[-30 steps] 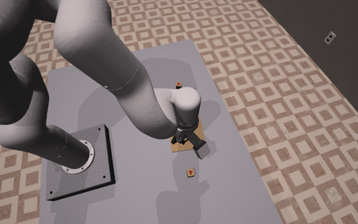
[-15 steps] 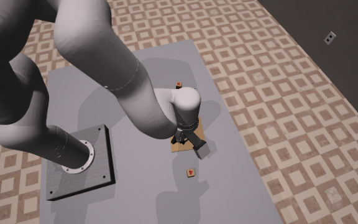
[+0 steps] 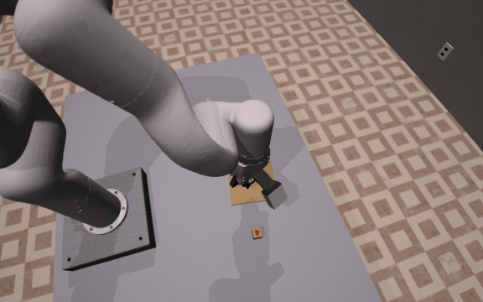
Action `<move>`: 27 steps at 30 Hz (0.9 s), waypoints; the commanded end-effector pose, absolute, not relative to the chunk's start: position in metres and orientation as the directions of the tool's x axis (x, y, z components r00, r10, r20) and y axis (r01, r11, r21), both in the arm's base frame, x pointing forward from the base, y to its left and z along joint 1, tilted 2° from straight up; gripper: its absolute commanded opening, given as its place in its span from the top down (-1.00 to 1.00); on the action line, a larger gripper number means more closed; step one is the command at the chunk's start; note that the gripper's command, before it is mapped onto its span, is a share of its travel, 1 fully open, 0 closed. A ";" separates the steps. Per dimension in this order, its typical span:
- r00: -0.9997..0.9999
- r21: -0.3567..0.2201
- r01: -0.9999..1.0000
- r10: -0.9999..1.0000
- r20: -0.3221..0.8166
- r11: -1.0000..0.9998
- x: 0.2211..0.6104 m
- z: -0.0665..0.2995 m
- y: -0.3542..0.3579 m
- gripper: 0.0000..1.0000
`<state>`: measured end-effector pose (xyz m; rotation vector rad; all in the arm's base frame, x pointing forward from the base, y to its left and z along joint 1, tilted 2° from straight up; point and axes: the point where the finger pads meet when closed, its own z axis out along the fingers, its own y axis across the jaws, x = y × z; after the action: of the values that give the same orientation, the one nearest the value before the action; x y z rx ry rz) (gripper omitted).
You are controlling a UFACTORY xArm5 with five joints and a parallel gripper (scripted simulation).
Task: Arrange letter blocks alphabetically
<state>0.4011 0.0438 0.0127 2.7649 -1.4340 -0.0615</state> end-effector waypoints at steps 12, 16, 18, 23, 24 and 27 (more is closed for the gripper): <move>0.576 0.037 -0.817 -0.817 -0.020 -0.576 0.405 0.060 0.044 0.57; 0.576 0.037 -0.817 -0.817 -0.020 -0.576 0.405 0.060 0.044 0.57; 0.576 0.037 -0.816 -0.817 -0.020 -0.576 0.405 0.060 0.044 0.57; 0.650 0.034 -0.759 -0.759 -0.024 -0.651 0.407 0.060 0.043 0.57; 0.684 0.033 -0.728 -0.729 -0.025 -0.685 0.407 0.060 0.042 0.57; 0.763 0.030 -0.645 -0.646 -0.029 -0.763 0.409 0.060 0.041 0.57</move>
<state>0.4062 0.0422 0.0589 2.8694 -1.2227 -0.0616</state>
